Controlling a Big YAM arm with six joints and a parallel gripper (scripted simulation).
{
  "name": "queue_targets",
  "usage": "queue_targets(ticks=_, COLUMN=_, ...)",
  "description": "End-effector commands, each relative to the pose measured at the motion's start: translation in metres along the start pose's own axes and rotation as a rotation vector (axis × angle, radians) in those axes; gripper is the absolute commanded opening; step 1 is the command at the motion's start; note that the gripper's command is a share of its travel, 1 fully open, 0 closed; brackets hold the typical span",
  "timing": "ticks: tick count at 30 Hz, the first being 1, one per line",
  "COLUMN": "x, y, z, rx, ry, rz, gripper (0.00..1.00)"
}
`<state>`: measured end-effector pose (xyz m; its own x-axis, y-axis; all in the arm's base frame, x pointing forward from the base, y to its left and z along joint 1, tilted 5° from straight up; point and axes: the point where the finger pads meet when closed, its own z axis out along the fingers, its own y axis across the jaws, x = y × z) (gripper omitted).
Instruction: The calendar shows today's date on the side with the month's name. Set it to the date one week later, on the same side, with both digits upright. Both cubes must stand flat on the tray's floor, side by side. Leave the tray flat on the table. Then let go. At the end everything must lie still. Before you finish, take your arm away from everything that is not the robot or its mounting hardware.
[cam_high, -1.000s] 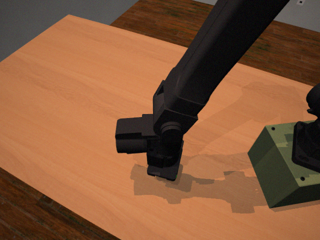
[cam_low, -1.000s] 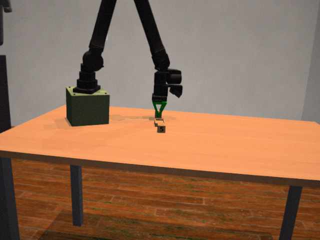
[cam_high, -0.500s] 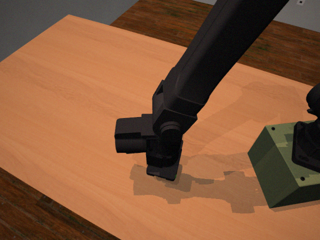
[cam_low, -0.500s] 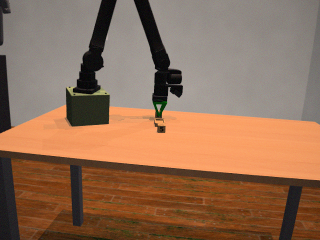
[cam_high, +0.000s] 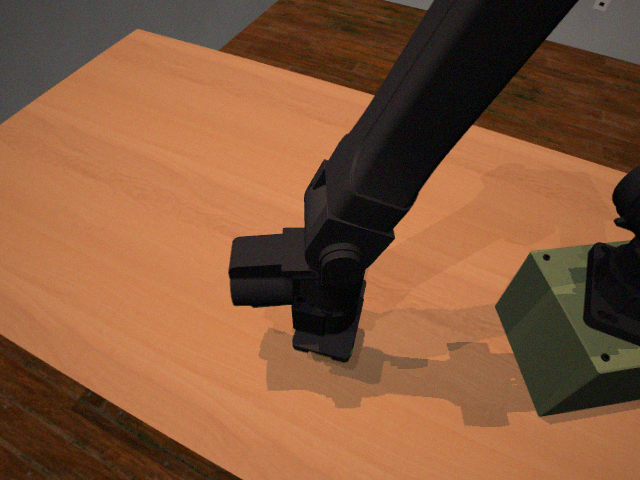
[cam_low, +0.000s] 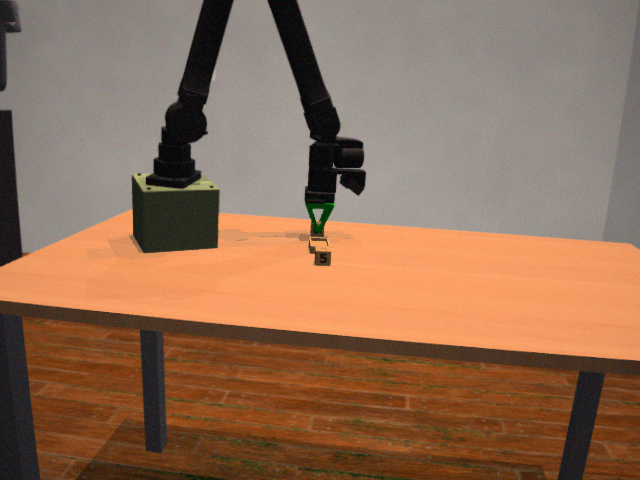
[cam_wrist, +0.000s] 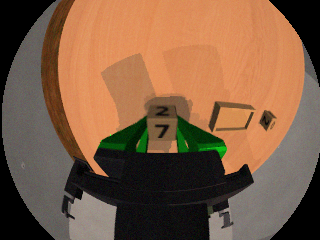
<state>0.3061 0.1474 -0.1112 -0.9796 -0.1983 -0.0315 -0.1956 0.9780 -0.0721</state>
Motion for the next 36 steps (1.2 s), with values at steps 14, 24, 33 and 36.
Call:
queue_targets(ticks=14, x=-0.0128, y=0.0028, z=0.0013, rx=-0.005, ry=-0.024, rz=-0.01, gripper=0.27)
queue_targets(ticks=24, x=-0.0068, y=0.0014, z=0.0028, rx=-0.002, ry=-0.015, rz=-0.011, gripper=0.27)
queue_targets(ticks=33, x=-0.0068, y=0.0014, z=0.0028, rx=-0.002, ry=-0.015, rz=-0.011, gripper=0.27)
queue_targets(ticks=36, x=-0.0068, y=0.0014, z=0.0028, rx=-0.002, ry=-0.015, rz=-0.011, gripper=0.27)
